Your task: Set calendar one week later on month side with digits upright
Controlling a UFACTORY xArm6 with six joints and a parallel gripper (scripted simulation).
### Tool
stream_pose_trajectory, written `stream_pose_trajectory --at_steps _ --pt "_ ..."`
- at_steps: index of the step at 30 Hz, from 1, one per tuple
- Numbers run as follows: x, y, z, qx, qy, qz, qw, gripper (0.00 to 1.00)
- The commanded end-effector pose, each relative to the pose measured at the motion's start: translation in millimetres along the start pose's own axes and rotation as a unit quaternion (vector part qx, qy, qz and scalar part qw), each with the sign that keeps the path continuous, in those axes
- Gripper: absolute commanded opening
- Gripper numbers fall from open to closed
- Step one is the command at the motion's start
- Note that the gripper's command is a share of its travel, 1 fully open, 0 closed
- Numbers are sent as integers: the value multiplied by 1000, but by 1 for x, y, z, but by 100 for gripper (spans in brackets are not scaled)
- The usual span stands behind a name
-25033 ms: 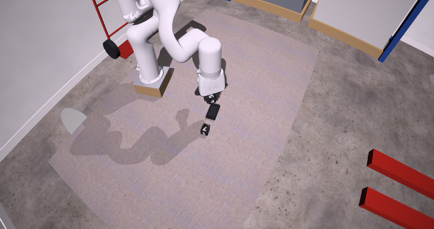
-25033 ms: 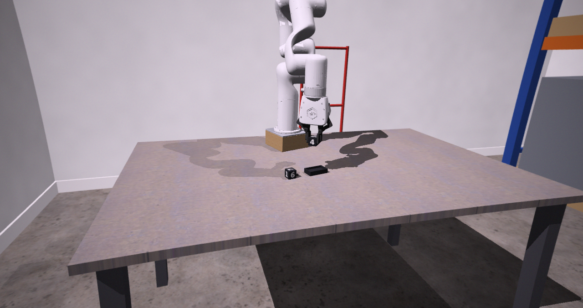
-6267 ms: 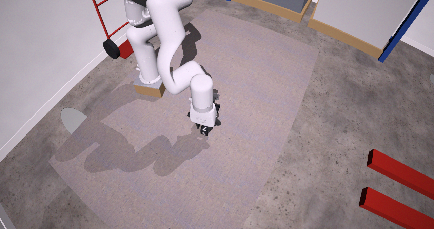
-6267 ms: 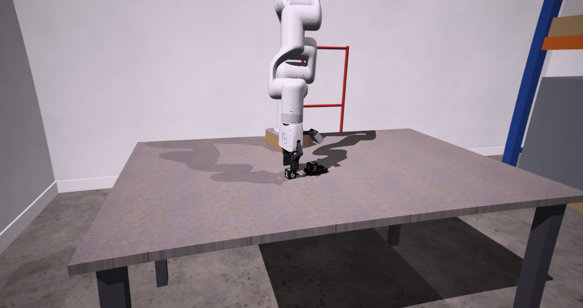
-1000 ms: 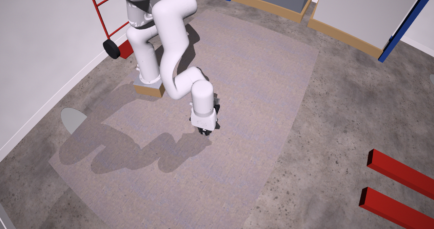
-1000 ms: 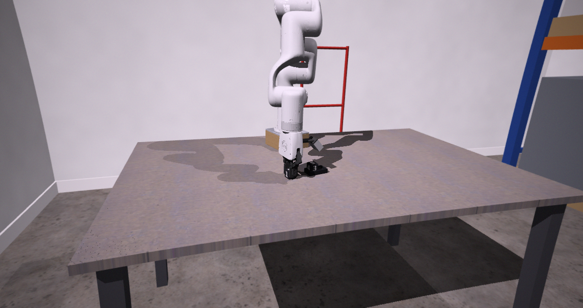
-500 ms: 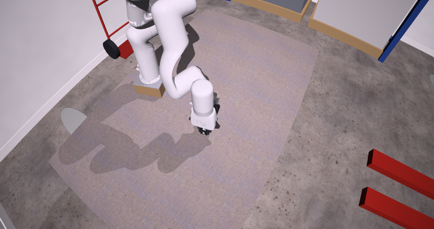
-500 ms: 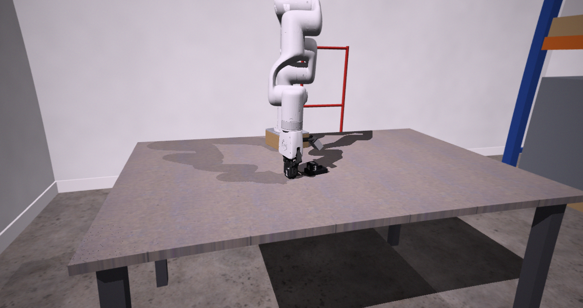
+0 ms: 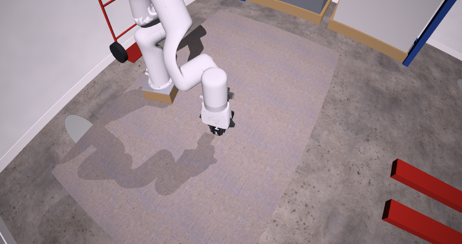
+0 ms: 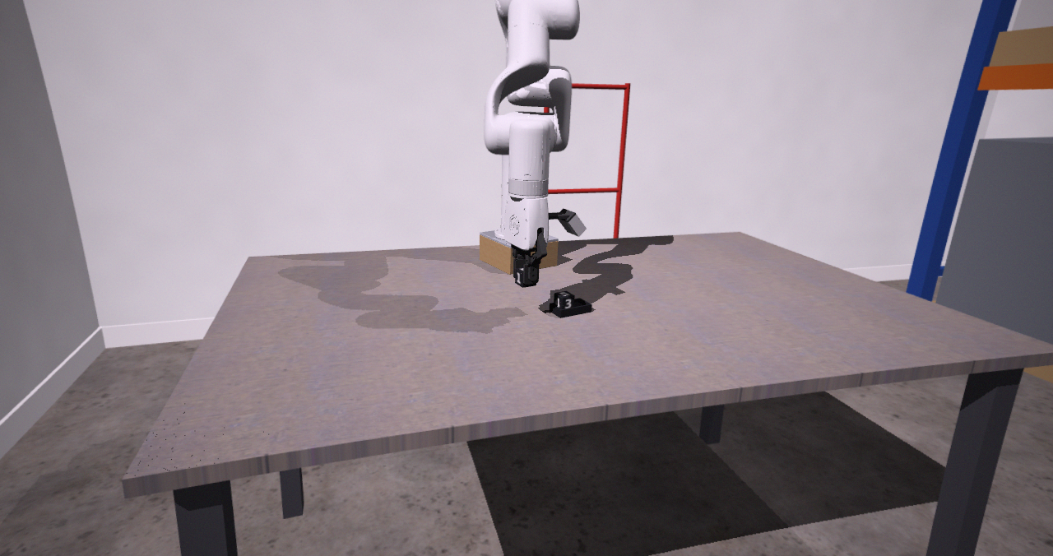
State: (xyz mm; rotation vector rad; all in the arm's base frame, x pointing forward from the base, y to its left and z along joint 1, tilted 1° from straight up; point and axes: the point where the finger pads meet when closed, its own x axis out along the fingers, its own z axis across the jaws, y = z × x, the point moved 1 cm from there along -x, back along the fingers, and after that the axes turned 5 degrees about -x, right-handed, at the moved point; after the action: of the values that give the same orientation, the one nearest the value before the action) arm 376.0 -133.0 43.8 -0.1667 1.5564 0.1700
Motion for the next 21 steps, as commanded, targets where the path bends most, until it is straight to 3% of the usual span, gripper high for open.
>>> stream_pose_trajectory --at_steps 1,13,16,17,18,20,21 --pt "-23 0 0 0 -1 -1 1000 29" --pt "-25 1 1 0 -1 -1 1000 29" --pt "-29 51 10 0 -1 -1 1000 29" --pt "-29 51 10 0 -1 -1 1000 29" --pt "-31 78 13 0 -1 -1 1000 29" --pt "-31 78 13 0 -1 -1 1000 29" --pt "-33 101 13 0 -1 -1 1000 29"
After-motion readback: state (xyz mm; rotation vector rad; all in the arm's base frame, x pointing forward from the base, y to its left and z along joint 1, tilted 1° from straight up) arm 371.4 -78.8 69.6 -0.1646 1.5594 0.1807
